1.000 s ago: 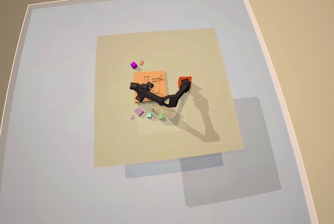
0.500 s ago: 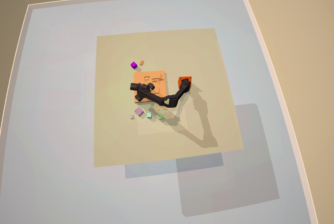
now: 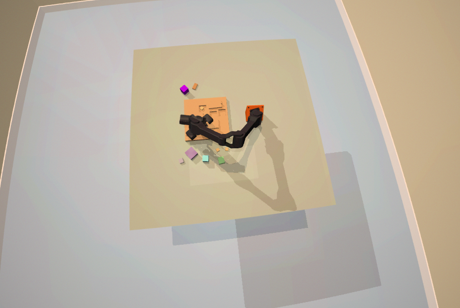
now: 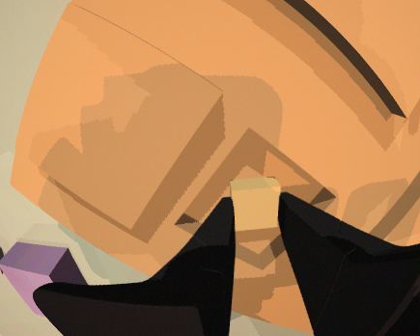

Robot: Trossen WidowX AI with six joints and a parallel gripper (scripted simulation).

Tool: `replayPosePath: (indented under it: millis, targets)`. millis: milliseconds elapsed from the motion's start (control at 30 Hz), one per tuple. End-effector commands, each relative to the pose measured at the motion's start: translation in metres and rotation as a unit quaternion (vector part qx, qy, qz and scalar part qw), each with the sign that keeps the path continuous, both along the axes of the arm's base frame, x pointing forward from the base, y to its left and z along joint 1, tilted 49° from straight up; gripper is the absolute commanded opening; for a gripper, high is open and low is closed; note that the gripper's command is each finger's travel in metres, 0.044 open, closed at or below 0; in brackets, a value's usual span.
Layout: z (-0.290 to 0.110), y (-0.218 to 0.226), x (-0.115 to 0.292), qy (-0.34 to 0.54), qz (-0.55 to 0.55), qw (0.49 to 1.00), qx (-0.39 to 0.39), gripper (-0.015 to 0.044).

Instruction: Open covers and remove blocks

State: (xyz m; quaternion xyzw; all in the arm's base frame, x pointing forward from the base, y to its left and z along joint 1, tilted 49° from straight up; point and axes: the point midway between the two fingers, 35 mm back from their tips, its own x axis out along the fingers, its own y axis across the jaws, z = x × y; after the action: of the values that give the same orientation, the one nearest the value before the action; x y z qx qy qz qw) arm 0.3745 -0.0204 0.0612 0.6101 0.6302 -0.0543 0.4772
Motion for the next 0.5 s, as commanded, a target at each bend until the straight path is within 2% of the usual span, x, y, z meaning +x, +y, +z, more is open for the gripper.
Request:
replayPosePath:
  millis: [0, 467]
  targets:
    - [0.0, 0.0, 0.0, 0.0, 0.0, 1.0, 0.0, 0.008]
    - [0.008, -0.01, -0.003, 0.001, 0.0, 1.0, 0.0, 0.008]
